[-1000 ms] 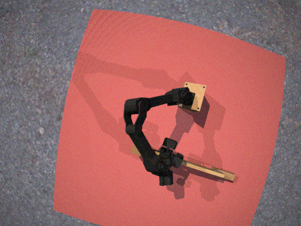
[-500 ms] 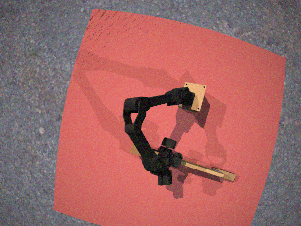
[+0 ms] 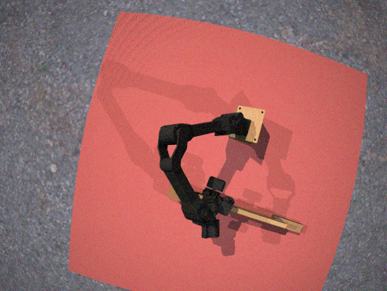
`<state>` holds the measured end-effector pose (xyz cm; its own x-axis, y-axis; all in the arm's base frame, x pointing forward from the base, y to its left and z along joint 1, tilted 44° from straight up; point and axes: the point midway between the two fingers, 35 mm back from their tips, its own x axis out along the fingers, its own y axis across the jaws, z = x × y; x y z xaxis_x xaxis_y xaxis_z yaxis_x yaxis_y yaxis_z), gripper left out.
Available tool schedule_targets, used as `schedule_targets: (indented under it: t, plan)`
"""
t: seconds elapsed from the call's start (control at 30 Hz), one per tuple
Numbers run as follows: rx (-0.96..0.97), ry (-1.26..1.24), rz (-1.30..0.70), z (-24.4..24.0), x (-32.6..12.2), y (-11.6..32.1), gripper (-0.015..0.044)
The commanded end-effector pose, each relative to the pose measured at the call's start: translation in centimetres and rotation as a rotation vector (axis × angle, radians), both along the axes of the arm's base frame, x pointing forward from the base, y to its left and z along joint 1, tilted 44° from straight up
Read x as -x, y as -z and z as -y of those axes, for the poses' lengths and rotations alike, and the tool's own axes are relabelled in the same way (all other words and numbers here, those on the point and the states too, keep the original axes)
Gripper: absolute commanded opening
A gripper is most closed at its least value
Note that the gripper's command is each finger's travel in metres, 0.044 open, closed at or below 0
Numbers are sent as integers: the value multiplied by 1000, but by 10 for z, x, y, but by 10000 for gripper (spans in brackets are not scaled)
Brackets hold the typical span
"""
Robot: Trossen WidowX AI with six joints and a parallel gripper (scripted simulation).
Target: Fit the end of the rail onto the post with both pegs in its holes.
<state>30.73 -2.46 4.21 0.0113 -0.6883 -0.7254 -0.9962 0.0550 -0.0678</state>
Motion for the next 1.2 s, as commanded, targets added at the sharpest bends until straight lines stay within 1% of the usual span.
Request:
schedule_targets:
  t: [0.0, 1.03, 1.17]
  plan:
    - [1, -5, 3, 0, 0, -3, 0]
    - [1, -5, 3, 8, 1, -9, 0]
    - [-1, -1, 0, 8, 1, -6, 105]
